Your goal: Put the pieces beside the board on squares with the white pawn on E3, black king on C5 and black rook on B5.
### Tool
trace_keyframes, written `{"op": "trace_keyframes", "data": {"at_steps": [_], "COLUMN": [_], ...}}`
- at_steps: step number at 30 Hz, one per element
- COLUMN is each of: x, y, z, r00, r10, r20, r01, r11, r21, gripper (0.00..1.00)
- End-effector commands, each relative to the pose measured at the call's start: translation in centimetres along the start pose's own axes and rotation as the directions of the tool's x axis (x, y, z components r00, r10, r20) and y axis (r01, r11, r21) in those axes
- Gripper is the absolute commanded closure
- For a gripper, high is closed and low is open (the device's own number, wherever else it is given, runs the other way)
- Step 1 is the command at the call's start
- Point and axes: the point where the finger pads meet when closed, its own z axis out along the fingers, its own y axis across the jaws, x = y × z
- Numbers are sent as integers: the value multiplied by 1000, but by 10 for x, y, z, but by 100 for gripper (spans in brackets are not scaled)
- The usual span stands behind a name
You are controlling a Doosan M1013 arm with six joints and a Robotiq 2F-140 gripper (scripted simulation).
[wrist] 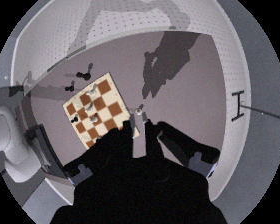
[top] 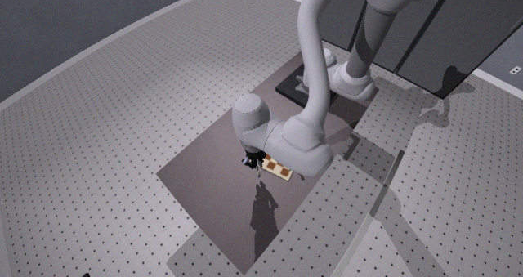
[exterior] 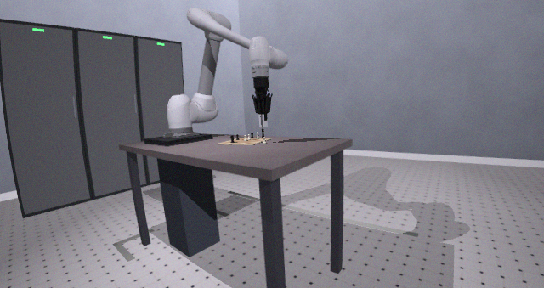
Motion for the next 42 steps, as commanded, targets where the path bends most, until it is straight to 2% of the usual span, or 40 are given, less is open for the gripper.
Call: {"op": "trace_keyframes", "data": {"at_steps": [1,24,42], "x": [0,0,0], "y": [0,0,0], "z": [3,35,44], "r00": [1000,1000,1000], "r10": [0,0,0], "r20": [0,0,0], "r01": [0,0,0], "r11": [1000,1000,1000], "r21": [0,0,0], "gripper": [80,80,80]}}
